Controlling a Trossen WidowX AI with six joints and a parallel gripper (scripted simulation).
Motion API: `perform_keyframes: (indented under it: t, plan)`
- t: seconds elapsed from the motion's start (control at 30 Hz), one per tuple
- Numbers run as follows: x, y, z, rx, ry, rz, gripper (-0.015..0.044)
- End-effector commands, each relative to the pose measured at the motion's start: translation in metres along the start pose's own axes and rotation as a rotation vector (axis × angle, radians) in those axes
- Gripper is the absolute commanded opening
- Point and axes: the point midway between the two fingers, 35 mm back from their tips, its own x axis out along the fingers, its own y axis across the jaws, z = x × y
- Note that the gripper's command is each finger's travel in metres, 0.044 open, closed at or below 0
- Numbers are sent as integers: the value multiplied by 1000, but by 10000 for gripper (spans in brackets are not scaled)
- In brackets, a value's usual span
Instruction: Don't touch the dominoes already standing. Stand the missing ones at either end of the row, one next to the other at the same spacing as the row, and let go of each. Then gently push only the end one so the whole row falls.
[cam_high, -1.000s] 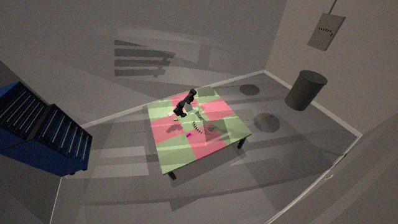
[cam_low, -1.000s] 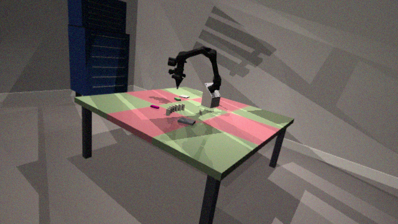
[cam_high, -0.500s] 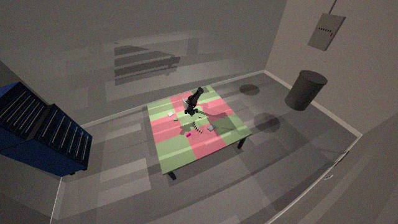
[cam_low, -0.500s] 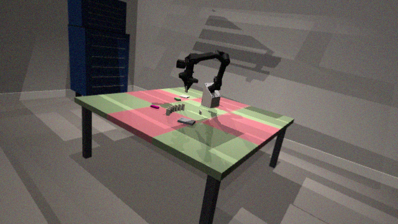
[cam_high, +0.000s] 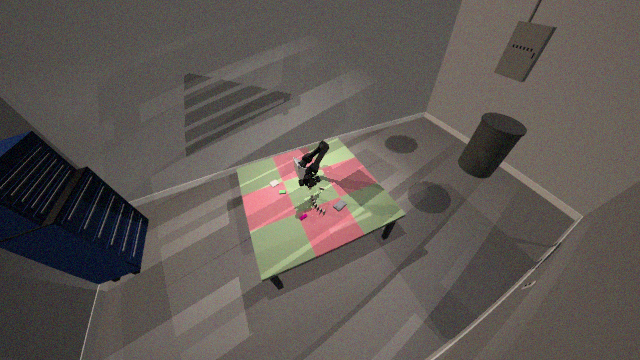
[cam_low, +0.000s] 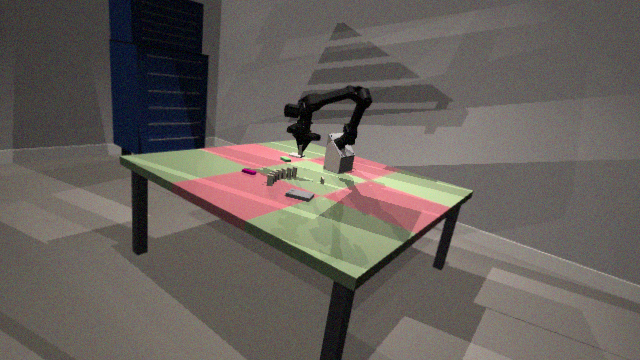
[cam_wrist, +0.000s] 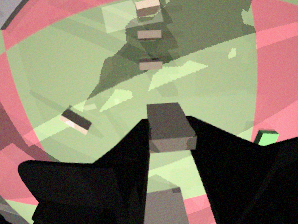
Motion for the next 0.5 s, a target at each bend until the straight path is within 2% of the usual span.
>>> perform_keyframes:
  t: [0.0,0.47]
  plan:
    - [24,1,0,5,4,5,107]
    - [102,6,-8,3,8,18,107]
